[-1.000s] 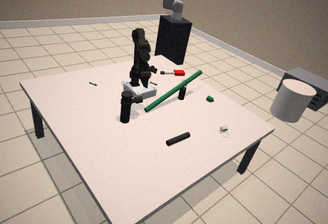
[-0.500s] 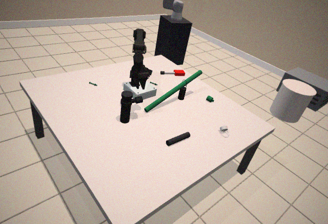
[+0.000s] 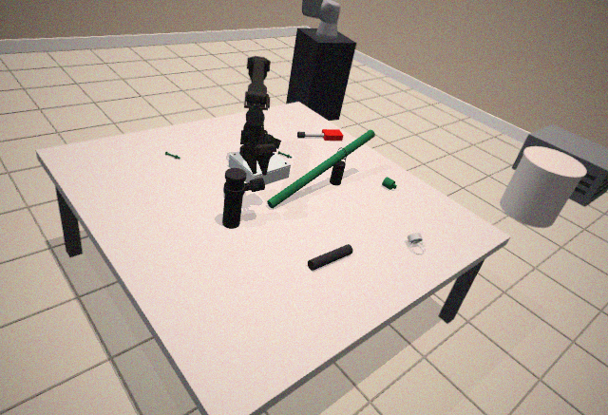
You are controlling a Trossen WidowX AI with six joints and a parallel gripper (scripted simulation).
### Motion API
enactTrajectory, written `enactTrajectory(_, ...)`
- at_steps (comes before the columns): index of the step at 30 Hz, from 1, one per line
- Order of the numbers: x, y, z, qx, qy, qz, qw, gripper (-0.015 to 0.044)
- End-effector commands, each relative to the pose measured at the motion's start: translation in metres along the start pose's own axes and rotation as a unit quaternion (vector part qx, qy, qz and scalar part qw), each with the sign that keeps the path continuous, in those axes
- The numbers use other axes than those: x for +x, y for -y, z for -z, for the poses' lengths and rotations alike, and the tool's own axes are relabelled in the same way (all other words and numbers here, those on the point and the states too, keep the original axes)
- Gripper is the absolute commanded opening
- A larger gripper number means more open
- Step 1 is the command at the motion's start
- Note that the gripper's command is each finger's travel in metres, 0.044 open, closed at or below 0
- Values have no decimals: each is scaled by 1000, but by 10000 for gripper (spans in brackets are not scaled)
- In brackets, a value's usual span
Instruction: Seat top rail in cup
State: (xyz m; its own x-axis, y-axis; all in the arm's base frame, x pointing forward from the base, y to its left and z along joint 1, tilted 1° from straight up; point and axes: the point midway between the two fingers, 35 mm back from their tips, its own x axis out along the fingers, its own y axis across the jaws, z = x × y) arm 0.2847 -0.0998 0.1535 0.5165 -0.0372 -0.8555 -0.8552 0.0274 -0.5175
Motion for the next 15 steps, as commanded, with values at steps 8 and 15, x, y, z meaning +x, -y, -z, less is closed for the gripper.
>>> enactTrajectory(8,20,-2,0,-1,3,-4,1000,440)
enactTrajectory(15,32,-2,0,-1,3,-4,1000,440)
